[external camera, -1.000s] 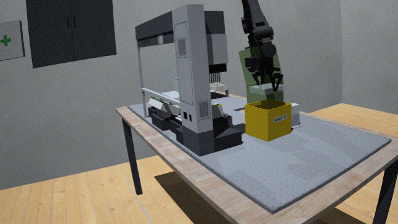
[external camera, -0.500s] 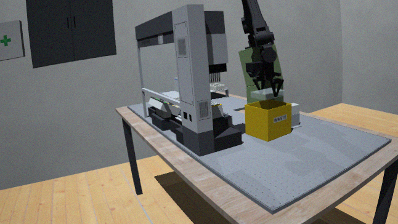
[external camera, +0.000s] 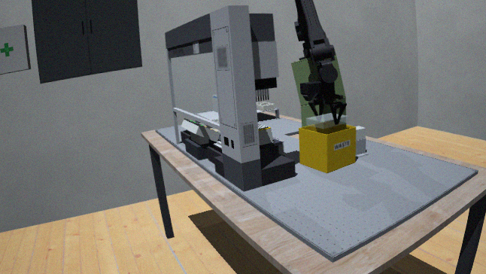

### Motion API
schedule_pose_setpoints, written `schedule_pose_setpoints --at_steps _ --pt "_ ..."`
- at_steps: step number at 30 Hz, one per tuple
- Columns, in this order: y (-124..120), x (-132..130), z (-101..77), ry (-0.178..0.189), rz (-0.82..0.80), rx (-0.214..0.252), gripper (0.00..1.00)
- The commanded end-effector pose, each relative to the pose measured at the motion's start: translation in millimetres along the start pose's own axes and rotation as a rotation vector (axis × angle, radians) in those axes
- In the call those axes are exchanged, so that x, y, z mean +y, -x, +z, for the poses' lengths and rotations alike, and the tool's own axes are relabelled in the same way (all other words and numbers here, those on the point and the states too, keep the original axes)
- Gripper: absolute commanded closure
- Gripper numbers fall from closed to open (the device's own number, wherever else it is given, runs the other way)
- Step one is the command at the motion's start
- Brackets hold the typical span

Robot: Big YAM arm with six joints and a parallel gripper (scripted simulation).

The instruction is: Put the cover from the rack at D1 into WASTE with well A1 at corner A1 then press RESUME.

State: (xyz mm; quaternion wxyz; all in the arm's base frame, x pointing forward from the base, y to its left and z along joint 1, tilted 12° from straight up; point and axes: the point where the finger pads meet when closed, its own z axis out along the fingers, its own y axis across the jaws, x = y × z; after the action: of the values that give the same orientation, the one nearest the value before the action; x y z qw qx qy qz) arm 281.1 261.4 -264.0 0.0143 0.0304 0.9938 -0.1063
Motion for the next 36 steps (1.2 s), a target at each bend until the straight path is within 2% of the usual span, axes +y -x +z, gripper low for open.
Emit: schedule_pose_setpoints --at_steps 1,7,10,36 --pt "13.5 12.0 5.6 0.023 0.001 -0.022 1.00" --pt "12.5 12.9 12.0 0.022 -0.003 -0.022 1.00" --pt "9.4 10.6 5.0 0.020 0.001 -0.019 1.00" --pt "18.1 15.1 3.0 0.032 0.005 -0.030 1.00"
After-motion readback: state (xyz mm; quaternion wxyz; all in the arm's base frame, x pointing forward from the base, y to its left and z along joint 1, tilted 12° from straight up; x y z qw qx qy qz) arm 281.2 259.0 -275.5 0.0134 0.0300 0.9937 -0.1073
